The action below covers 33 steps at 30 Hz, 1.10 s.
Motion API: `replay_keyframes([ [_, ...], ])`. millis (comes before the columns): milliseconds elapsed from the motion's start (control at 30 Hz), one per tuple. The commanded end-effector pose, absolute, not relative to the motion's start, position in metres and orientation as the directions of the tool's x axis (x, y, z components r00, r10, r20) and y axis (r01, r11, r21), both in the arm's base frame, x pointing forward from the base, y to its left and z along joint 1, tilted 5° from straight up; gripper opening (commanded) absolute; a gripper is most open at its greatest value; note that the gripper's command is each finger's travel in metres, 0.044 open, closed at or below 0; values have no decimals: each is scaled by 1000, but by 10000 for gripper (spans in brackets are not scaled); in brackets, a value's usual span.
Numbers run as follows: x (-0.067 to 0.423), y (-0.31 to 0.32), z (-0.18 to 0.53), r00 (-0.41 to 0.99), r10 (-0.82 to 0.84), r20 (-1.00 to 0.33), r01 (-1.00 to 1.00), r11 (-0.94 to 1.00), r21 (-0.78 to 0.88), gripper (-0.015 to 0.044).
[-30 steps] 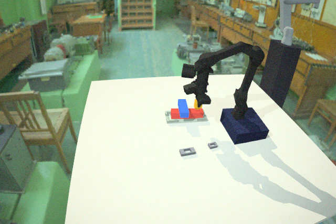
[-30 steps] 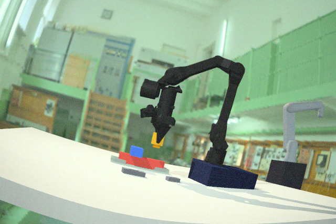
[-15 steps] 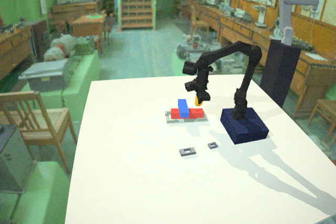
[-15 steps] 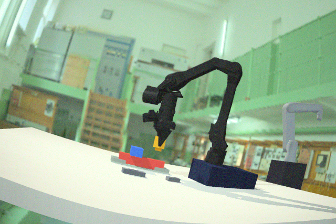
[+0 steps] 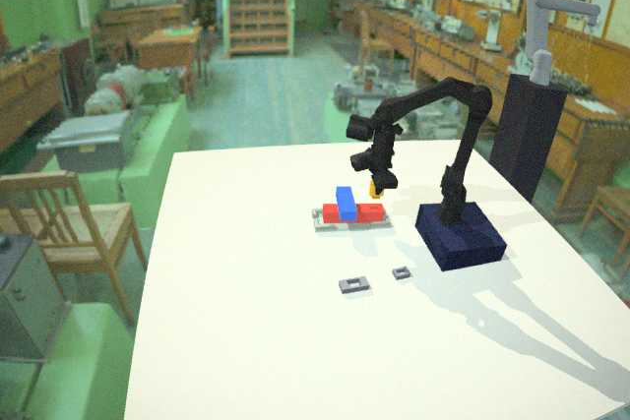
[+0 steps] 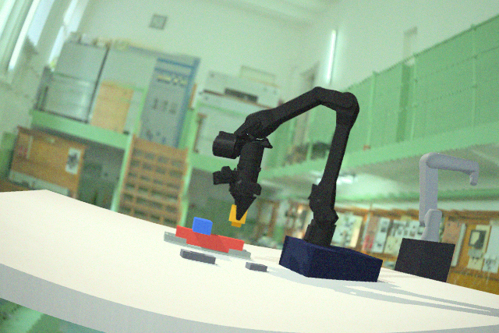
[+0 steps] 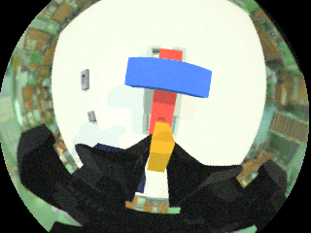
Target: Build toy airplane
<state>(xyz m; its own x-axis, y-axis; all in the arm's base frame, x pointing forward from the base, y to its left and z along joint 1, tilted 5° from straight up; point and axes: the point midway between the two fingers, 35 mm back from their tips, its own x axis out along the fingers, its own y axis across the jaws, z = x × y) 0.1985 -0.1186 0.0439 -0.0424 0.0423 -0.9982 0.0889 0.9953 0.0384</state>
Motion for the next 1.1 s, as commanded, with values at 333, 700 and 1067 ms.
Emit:
replay_keyframes([
  [333, 198, -119, 40, -43, 40, -998, 84, 996, 36, 66],
  [700, 198, -119, 22, -43, 40, -998, 84, 996, 36, 66],
  [1067, 196, -118, 4, -43, 40, -998, 84, 996, 36, 66],
])
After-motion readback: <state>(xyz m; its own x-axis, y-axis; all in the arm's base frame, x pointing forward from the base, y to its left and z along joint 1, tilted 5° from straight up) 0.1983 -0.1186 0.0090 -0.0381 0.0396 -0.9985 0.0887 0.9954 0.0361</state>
